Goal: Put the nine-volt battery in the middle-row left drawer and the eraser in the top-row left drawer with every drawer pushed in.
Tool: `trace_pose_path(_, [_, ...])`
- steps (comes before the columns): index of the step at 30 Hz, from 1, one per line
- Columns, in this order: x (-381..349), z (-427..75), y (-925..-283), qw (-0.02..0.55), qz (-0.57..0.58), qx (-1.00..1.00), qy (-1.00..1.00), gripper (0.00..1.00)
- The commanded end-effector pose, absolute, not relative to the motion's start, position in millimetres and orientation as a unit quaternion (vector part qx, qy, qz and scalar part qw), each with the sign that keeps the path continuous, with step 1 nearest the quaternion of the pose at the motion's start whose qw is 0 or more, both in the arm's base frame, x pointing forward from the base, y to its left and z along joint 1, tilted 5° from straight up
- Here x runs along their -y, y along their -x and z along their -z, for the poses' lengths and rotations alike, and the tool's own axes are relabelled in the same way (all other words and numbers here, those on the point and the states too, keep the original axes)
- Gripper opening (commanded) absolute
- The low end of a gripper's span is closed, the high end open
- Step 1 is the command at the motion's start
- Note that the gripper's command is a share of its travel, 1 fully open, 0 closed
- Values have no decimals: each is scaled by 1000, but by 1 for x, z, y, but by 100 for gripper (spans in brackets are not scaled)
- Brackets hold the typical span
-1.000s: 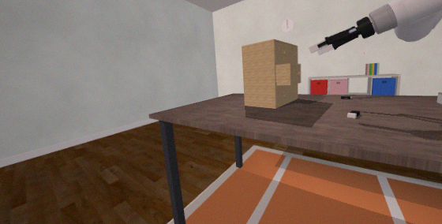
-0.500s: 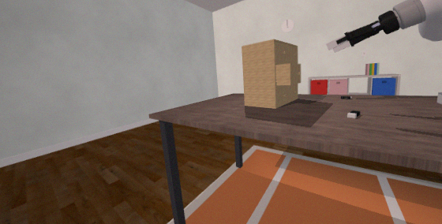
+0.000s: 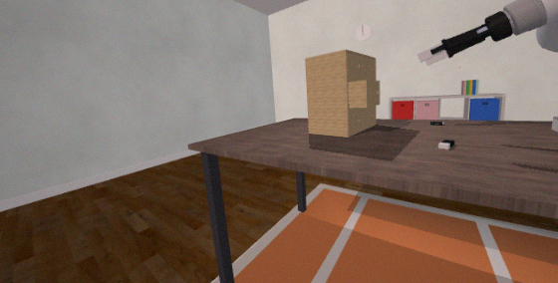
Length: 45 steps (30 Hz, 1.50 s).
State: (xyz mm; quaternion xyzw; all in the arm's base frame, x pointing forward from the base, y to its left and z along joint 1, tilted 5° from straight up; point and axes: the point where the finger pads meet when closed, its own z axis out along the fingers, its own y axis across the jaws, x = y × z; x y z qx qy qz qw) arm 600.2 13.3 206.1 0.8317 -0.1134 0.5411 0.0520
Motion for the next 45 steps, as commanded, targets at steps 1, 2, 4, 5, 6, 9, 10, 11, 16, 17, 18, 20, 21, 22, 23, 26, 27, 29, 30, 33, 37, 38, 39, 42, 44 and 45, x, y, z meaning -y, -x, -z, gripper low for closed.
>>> trace_pose_path(1, [-13, -206, -600, 52, -541, 113, -832, 100])
trace_pose_path(2, [-13, -206, -600, 52, -541, 113, -832, 100])
trace_pose_path(4, [-13, -206, -600, 52, -540, 114, -832, 100])
trace_pose_path(5, [-13, -206, -600, 52, -539, 114, -833, 100])
trace_pose_path(6, [-13, -206, -600, 52, -539, 114, -833, 100])
trace_pose_path(9, [-13, -206, -600, 52, -536, 114, -835, 100])
trace_pose_path(10, [-13, -206, -600, 52, -536, 114, -835, 100])
trace_pose_path(11, [-13, -206, -600, 52, -535, 114, -836, 100])
trace_pose_path(16, [-13, -207, -600, 50, -524, 115, -843, 100])
trace_pose_path(17, [-13, -208, -600, 49, -521, 115, -845, 100])
trace_pose_path(18, [-13, -208, -600, 49, -518, 115, -846, 100])
trace_pose_path(20, [-13, -208, -600, 49, -512, 116, -850, 100])
trace_pose_path(21, [-13, -208, -600, 49, -508, 116, -852, 100])
trace_pose_path(22, [-13, -209, -600, 48, -505, 116, -854, 100])
trace_pose_path(23, [-13, -209, -600, 47, -501, 116, -856, 100])
trace_pose_path(26, [-13, -209, -600, 47, -494, 117, -860, 100])
trace_pose_path(27, [-13, -209, -600, 47, -494, 117, -860, 100])
trace_pose_path(29, [-12, -210, -600, 46, -487, 117, -864, 100])
trace_pose_path(30, [-13, -210, -600, 45, -483, 117, -866, 100])
trace_pose_path(33, [-12, -211, -600, 44, -473, 118, -872, 100])
trace_pose_path(37, [-13, -212, -601, 41, -459, 118, -880, 100])
trace_pose_path(38, [-13, -212, -601, 41, -455, 118, -881, 100])
trace_pose_path(39, [-12, -213, -600, 41, -452, 119, -883, 100])
trace_pose_path(42, [-12, -213, -600, 40, -442, 119, -888, 100])
trace_pose_path(44, [-12, -213, -600, 40, -442, 119, -888, 100])
trace_pose_path(45, [-12, -214, -600, 39, -439, 119, -890, 100])
